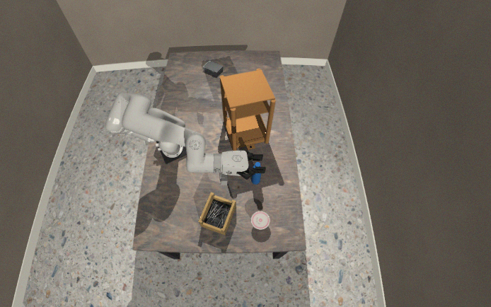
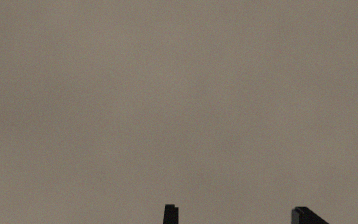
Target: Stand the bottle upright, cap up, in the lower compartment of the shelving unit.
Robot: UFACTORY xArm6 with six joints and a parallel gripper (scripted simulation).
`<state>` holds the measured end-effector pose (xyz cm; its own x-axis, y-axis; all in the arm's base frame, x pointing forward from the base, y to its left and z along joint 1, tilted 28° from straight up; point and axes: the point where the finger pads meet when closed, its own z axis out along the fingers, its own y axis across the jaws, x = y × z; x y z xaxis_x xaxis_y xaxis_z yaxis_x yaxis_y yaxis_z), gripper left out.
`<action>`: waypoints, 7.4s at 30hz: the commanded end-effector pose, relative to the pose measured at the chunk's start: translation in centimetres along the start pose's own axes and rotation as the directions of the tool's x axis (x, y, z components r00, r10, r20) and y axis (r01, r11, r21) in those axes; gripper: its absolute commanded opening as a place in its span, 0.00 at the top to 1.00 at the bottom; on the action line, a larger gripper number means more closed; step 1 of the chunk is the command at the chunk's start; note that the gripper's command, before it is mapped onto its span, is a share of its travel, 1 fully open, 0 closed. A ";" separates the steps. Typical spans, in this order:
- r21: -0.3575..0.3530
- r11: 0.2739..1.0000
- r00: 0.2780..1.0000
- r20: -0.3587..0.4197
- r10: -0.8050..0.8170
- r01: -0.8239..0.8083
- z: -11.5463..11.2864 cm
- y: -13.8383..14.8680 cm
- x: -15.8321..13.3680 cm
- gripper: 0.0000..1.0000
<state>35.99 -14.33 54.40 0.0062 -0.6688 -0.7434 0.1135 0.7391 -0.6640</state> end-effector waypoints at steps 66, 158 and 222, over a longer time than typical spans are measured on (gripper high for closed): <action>-0.208 0.946 0.952 0.126 0.278 -0.249 0.9 8.8 -6.1 0.29; -0.217 0.942 0.949 0.129 0.289 -0.258 1.4 10.2 -3.0 0.29; -0.217 0.942 0.949 0.129 0.289 -0.258 3.6 15.0 12.6 0.29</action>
<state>41.03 -11.59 35.93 0.1597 -0.4291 -0.8891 -0.1087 0.8875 -0.4478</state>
